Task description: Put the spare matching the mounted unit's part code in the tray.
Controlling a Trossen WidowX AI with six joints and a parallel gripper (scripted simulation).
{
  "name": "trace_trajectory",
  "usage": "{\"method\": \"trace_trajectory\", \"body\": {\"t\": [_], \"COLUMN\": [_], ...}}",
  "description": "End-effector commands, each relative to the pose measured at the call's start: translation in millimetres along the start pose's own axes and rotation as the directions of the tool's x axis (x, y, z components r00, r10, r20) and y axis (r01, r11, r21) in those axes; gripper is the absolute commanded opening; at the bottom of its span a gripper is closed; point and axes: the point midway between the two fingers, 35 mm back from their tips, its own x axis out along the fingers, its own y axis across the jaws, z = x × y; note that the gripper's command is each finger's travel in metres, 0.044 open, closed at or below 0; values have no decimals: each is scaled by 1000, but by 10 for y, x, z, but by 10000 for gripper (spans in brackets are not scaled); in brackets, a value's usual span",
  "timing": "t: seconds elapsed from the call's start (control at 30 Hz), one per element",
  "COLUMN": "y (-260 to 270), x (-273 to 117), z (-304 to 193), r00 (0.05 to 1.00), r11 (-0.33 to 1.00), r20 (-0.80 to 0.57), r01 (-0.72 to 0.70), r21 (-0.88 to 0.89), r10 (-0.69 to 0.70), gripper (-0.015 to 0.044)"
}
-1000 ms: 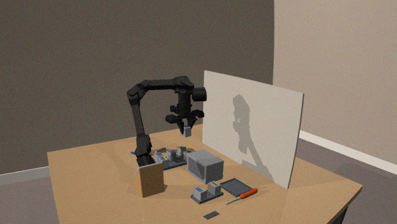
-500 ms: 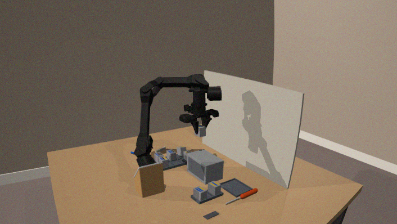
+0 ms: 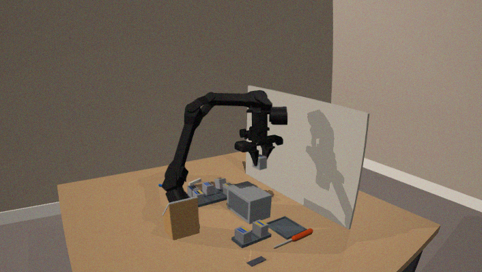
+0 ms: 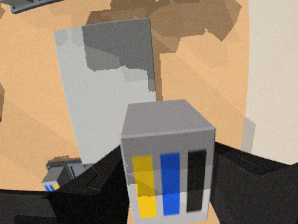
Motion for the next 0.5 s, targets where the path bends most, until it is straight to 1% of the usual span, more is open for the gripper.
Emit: {"method": "trace_trajectory", "body": {"t": [0.0, 0.47], "y": [-59, -125], "x": [13, 134], "z": [-247, -948], "r00": [1000, 1000], "r11": [1000, 1000], "r20": [-8, 14], "r01": [-4, -11], "r21": [-11, 11], "r10": [4, 11], "gripper": [0, 0]}}
